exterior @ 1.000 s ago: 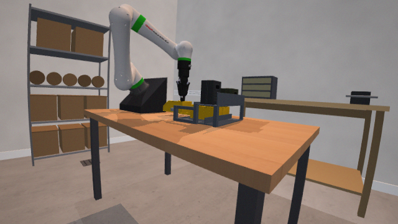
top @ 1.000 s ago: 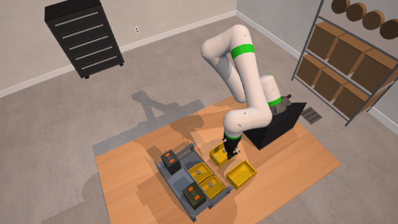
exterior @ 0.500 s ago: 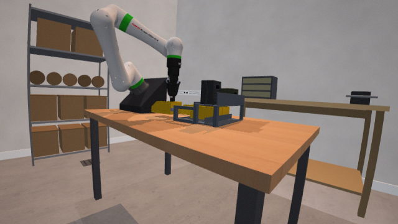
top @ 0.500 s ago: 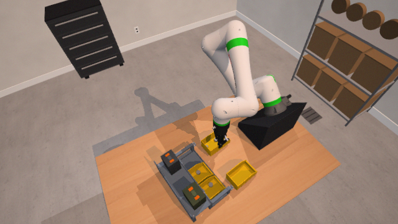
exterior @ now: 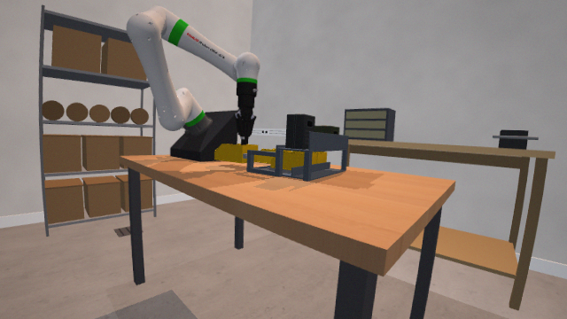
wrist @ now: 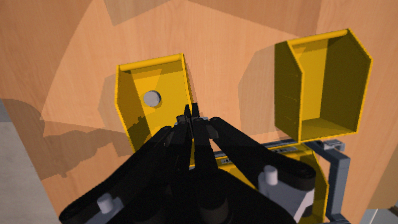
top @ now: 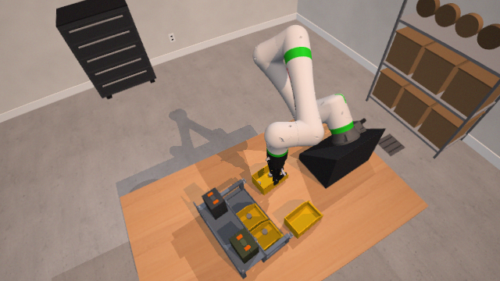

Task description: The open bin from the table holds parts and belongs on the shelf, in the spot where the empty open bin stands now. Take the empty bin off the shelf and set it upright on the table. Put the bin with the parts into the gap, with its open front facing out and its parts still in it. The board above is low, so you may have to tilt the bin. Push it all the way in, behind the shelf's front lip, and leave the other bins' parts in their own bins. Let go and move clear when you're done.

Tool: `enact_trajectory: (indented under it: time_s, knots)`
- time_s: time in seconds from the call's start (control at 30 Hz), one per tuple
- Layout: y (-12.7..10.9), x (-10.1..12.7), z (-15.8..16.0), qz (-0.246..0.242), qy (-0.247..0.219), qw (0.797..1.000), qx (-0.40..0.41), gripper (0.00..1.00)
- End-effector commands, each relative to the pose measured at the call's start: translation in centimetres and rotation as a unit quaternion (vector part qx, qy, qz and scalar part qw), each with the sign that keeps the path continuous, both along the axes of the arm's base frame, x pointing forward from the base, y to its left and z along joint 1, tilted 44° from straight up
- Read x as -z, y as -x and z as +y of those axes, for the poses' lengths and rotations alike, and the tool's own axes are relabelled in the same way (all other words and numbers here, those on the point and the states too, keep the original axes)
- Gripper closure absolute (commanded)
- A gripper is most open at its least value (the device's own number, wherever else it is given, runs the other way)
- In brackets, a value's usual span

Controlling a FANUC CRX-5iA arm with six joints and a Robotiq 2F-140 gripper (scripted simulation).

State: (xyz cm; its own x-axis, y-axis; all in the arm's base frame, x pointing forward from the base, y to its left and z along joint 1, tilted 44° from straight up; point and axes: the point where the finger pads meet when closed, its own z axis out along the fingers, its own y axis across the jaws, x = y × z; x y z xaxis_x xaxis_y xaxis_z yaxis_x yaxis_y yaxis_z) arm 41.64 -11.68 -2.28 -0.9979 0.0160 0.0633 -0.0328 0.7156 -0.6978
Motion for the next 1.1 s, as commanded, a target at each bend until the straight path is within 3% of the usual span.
enact_trajectory:
  time_s: [0.0,0.4,0.9,1.07]
  knots:
    - [-0.3,0.0,0.1,-0.001,0.0,1.0,-0.001,0.9]
    - [-4.0,0.2,0.0,-0.001,0.0,1.0,-0.001,0.9]
    - [-4.1,0.2,0.0,0.0,0.0,1.0,0.0,0.9]
    - [-4.4,0.1,0.1,0.023,0.001,0.999,0.023,0.9]
